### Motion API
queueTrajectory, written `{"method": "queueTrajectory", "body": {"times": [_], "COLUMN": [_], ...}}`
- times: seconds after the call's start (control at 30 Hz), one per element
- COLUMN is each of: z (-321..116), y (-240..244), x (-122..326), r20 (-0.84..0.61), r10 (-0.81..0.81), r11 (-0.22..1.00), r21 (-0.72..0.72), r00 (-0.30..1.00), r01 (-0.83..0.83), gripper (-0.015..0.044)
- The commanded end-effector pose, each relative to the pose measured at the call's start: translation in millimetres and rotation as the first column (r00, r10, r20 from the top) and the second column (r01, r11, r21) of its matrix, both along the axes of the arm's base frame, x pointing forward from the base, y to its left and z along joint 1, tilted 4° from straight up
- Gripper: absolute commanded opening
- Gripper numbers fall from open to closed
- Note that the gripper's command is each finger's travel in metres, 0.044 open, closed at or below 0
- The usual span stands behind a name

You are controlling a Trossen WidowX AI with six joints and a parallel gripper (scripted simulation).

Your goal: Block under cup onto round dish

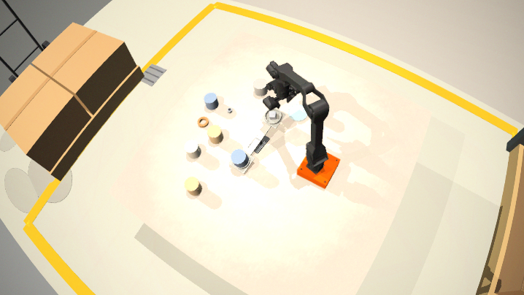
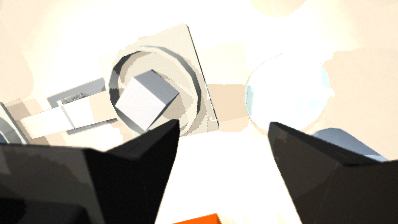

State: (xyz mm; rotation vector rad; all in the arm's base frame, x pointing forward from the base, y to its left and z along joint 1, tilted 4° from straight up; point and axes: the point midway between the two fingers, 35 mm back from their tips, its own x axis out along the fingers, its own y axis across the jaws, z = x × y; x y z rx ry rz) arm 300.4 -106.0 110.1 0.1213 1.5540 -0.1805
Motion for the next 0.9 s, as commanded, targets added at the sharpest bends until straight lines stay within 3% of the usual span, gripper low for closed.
{"method": "queueTrajectory", "body": {"times": [0.0, 0.53, 0.87], "z": [0.3, 4.9, -5.1], "y": [9.5, 54.0, 55.4], "x": [5.1, 17.0, 17.2], "r20": [-0.004, -0.001, 0.000], "r10": [-0.132, -0.622, -0.640], "r11": [0.991, 0.783, 0.769], "r21": [-0.001, -0.007, -0.008], "r00": [0.991, 0.783, 0.769], "r01": [0.132, 0.622, 0.640], "gripper": [0.0260, 0.0260, 0.0260]}}
